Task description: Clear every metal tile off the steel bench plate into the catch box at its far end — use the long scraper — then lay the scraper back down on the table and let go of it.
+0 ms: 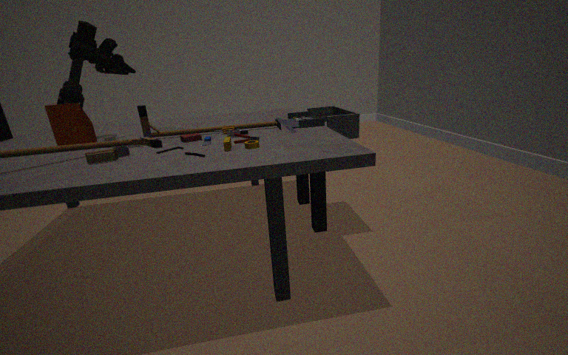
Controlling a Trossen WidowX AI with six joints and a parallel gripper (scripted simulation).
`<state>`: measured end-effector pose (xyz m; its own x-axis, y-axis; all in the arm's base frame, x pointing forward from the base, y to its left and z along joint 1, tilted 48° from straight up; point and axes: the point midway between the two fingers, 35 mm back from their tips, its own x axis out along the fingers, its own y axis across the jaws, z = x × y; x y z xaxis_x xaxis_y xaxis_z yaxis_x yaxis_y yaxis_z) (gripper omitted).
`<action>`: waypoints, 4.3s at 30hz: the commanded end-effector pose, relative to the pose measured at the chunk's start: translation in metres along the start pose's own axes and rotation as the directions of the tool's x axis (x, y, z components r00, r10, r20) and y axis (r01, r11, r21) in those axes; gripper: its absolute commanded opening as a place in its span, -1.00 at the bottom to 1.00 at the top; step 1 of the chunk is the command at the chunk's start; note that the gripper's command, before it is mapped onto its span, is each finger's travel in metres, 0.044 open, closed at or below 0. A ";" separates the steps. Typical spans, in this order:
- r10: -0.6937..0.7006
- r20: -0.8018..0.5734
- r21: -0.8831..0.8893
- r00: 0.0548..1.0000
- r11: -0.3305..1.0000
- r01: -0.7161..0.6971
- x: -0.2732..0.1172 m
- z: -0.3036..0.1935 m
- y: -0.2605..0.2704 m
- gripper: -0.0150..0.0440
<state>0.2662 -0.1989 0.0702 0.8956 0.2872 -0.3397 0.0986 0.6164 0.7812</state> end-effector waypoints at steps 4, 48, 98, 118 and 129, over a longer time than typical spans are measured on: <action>0.017 0.093 -0.015 0.996 1.000 -0.016 -0.023 0.025 0.004 1.00; 0.066 0.339 -0.099 0.939 0.995 -0.034 -0.115 0.083 0.021 1.00; -0.014 -0.163 -0.034 0.986 0.999 0.008 0.039 -0.047 -0.003 1.00; -0.045 -0.380 -0.071 0.924 0.997 0.020 0.060 -0.103 -0.002 1.00; -0.040 -0.374 -0.074 0.926 0.997 0.013 0.034 -0.080 0.001 1.00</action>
<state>0.2641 -0.1255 0.0102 0.6580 0.5172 -0.5473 0.0865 0.6700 0.7373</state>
